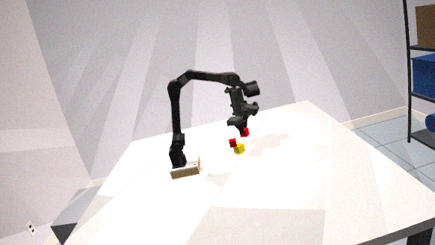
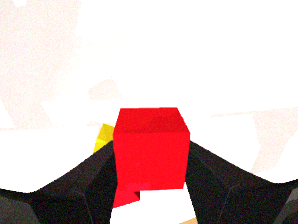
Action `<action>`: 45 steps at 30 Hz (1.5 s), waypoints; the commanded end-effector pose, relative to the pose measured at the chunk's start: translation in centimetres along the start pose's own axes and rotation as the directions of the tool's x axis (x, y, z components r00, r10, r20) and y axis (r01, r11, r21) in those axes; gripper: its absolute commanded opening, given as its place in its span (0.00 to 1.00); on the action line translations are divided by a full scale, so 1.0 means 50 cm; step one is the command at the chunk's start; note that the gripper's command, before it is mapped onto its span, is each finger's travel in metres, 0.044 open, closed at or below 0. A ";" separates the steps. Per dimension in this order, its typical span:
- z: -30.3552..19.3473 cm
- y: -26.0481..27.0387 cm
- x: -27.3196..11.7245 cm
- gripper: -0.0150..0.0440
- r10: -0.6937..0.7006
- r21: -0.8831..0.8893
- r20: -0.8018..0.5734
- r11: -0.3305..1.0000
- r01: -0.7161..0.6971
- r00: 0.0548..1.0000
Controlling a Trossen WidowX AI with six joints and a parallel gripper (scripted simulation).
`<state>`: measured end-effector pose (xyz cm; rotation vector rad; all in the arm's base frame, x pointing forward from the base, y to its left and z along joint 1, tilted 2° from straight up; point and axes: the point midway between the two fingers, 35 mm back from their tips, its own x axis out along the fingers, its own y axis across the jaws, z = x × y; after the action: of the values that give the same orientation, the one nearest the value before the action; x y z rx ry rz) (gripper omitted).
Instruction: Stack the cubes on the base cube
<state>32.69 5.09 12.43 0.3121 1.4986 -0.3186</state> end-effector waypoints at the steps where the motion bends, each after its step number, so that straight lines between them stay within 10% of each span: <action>1: -0.013 0.014 0.001 0.43 -0.002 -0.060 0.002 0.998 0.002 1.000; 45: -0.100 0.093 0.082 0.43 -0.007 -0.406 0.017 0.914 0.013 1.000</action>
<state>30.07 11.34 8.65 -0.0352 1.5068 -0.0070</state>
